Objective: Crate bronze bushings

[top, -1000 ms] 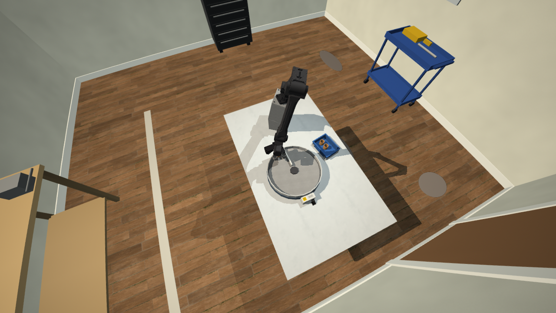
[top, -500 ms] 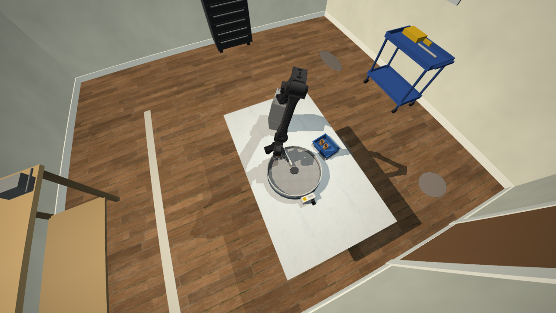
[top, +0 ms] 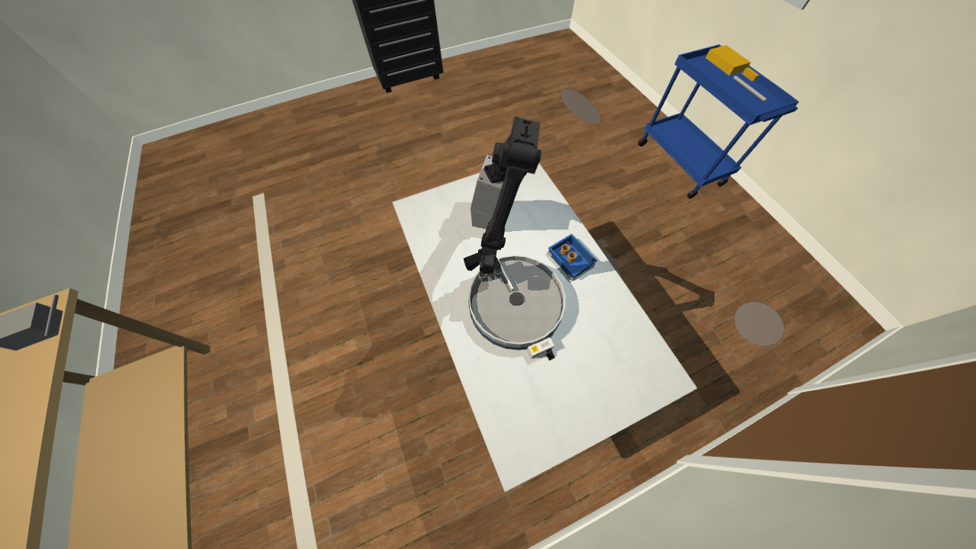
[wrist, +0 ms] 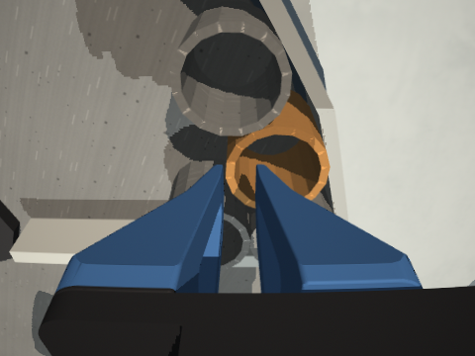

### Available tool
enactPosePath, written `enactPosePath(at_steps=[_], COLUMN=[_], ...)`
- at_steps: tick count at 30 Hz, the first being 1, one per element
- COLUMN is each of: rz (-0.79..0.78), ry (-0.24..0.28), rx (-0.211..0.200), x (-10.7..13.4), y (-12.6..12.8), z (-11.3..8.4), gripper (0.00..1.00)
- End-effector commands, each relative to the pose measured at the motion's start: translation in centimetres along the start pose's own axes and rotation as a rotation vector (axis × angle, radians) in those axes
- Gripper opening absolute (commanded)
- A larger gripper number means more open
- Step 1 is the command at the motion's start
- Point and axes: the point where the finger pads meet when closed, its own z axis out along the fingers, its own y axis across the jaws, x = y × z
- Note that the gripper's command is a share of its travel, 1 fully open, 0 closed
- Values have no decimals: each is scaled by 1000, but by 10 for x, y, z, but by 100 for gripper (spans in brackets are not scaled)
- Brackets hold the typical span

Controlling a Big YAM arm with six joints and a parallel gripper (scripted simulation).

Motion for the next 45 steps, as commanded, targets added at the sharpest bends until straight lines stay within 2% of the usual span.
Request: enactPosePath(at_steps=[1,45], rz=[4,3], ry=[-2,-4], rx=[-6,-8], x=[-4,-7], y=[4,7], z=[-1,-2], gripper=[12,12])
